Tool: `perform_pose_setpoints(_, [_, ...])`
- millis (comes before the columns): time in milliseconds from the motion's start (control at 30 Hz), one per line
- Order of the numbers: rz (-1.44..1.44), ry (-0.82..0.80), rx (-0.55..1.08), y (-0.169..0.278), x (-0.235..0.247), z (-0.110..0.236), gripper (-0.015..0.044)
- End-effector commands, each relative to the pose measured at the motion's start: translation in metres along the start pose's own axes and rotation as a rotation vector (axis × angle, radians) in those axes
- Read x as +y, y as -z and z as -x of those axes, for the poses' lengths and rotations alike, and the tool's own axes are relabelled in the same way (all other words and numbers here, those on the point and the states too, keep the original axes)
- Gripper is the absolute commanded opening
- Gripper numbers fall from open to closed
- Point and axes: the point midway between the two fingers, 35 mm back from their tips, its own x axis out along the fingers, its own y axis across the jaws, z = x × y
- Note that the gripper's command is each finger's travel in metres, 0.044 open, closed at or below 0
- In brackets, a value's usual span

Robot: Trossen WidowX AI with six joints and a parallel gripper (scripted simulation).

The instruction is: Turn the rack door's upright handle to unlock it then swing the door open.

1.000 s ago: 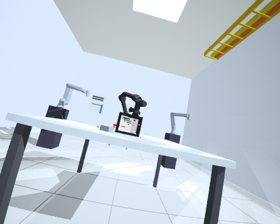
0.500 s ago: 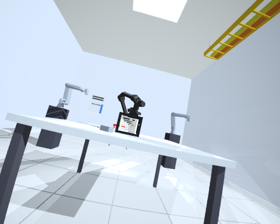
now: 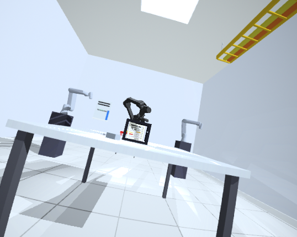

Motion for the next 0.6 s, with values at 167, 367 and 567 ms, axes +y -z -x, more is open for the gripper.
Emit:
perform_pose_setpoints(167, [0.178, -0.001, -0.006, -0.006, -0.021, 0.000, 0.0027])
perform_pose_setpoints(367, [0.275, 0.000, -0.007, -0.012, -0.034, 0.000, 0.0027])
perform_pose_setpoints(567, [0.372, 0.001, -0.007, -0.019, -0.046, -0.001, 0.0027])
